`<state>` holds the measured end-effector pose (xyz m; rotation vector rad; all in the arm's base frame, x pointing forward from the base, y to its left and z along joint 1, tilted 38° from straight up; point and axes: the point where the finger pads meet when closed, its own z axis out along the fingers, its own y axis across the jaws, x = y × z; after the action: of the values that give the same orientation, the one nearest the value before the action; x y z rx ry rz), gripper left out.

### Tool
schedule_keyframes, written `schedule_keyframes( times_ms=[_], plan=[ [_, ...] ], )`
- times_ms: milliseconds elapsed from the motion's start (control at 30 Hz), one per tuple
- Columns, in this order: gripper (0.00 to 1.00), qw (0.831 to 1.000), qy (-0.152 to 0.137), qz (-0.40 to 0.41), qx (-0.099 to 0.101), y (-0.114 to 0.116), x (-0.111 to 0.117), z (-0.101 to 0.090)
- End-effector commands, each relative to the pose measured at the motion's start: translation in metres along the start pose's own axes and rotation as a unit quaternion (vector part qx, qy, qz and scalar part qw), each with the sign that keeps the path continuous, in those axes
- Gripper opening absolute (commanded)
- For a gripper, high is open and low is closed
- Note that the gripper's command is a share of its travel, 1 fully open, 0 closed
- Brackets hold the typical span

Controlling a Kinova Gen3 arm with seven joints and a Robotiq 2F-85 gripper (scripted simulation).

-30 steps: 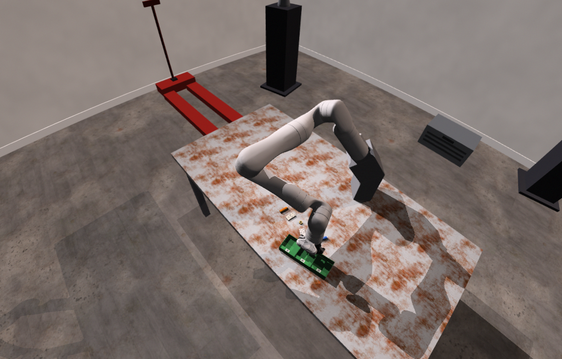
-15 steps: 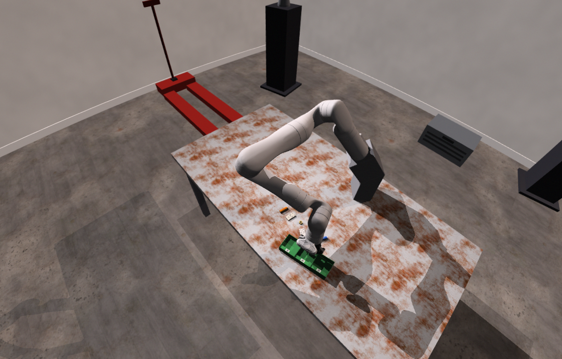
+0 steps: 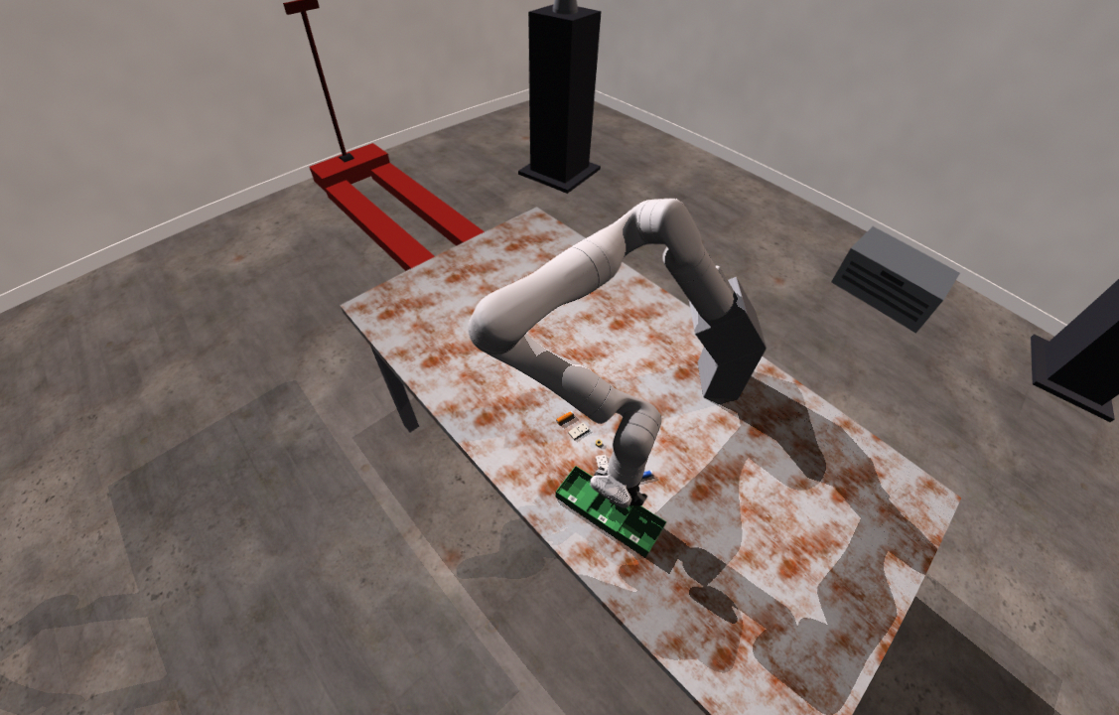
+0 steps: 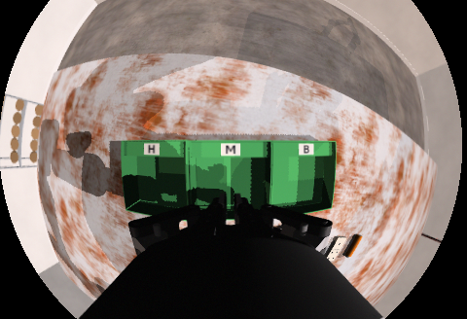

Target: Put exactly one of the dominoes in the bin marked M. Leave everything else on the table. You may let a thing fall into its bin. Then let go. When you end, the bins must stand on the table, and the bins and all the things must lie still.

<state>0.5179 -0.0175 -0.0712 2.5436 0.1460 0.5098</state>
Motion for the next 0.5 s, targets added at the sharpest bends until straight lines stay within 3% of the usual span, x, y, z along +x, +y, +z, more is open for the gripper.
schedule_keyframes(
  times_ms=[0, 467],
  plan=[
    [0.09, 1.000, 0.001, 0.000, 0.000, 0.000, 0.001, -0.001],
    [0.09, 1.000, 0.001, 0.000, 0.000, 0.000, 0.001, -0.013]
  ],
)
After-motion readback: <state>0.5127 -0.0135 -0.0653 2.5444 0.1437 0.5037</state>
